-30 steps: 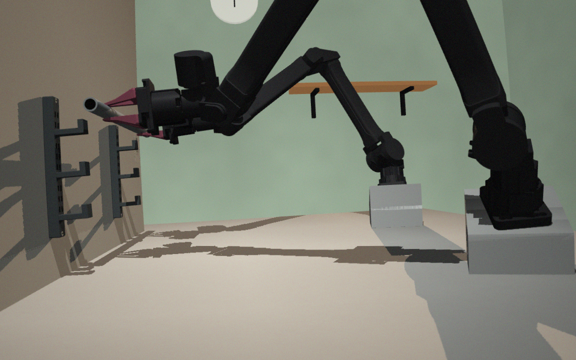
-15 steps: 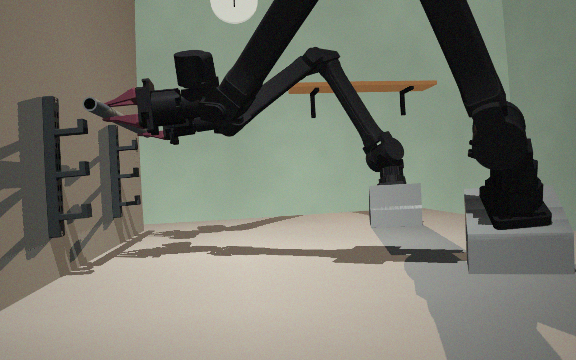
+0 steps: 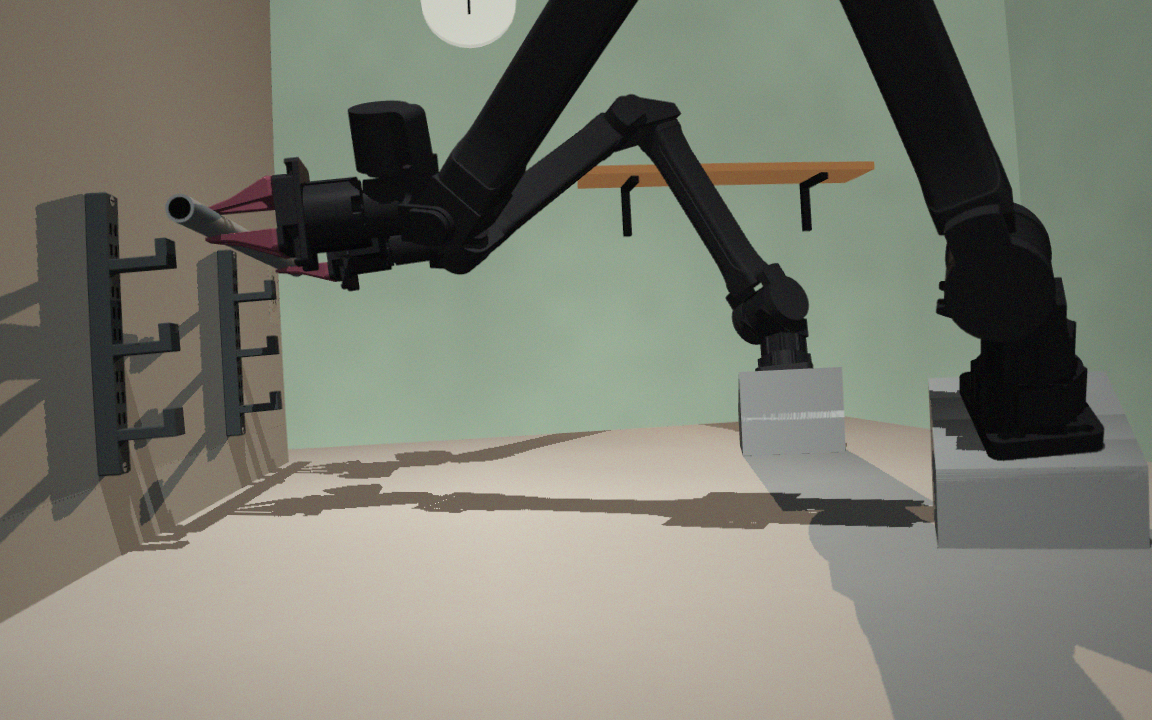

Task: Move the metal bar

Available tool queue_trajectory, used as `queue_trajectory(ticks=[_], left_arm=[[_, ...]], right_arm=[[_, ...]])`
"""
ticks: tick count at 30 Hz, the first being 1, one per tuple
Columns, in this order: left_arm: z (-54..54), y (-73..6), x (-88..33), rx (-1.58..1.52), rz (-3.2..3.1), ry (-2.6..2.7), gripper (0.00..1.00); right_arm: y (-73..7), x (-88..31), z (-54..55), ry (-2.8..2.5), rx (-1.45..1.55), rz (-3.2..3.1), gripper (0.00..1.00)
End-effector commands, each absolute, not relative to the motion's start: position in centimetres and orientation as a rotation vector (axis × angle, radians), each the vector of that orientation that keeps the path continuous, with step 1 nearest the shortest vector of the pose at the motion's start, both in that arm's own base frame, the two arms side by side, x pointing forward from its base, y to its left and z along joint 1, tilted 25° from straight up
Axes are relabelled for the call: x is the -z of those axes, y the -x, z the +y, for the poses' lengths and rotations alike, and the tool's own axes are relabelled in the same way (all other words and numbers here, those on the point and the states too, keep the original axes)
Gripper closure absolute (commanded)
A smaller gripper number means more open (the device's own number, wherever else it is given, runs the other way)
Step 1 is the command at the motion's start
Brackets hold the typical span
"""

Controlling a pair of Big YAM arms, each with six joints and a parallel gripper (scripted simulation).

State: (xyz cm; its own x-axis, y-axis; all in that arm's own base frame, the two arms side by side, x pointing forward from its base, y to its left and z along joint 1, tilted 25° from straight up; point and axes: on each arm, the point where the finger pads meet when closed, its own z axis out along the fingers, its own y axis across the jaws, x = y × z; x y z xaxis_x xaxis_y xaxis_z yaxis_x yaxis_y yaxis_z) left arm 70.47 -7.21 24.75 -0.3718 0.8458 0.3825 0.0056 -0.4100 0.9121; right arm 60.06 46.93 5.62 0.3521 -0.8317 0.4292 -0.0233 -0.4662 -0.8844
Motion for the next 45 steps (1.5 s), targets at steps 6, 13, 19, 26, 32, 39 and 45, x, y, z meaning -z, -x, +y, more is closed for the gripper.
queue_trajectory(ticks=[6, 13, 19, 26, 32, 39, 45], left_arm=[[-9.77, -70.48, -30.35, -1.850, 1.115, -1.162, 1.00], [-9.84, -70.22, -30.34, -1.850, 1.115, -1.162, 1.00], [-9.88, -70.10, -30.34, -1.850, 1.115, -1.162, 1.00], [-9.92, -70.05, -30.39, -1.850, 1.115, -1.162, 1.00], [-9.95, -70.00, -30.43, -1.850, 1.115, -1.162, 1.00], [-9.87, -70.31, -30.55, -1.850, 1.115, -1.162, 1.00], [-9.75, -70.78, -30.72, -1.850, 1.115, -1.162, 1.00]], right_arm=[[-58.95, -10.26, 50.07, 1.688, 1.200, 0.691, 1.00], [-58.90, -10.26, 50.06, 1.688, 1.200, 0.691, 1.00], [-58.87, -10.27, 50.06, 1.688, 1.200, 0.691, 1.00], [-58.85, -10.32, 50.08, 1.688, 1.200, 0.691, 1.00], [-58.83, -10.37, 50.09, 1.688, 1.200, 0.691, 1.00], [-59.15, -10.38, 50.25, 1.688, 1.200, 0.691, 1.00], [-59.64, -10.38, 50.48, 1.688, 1.200, 0.691, 1.00]])
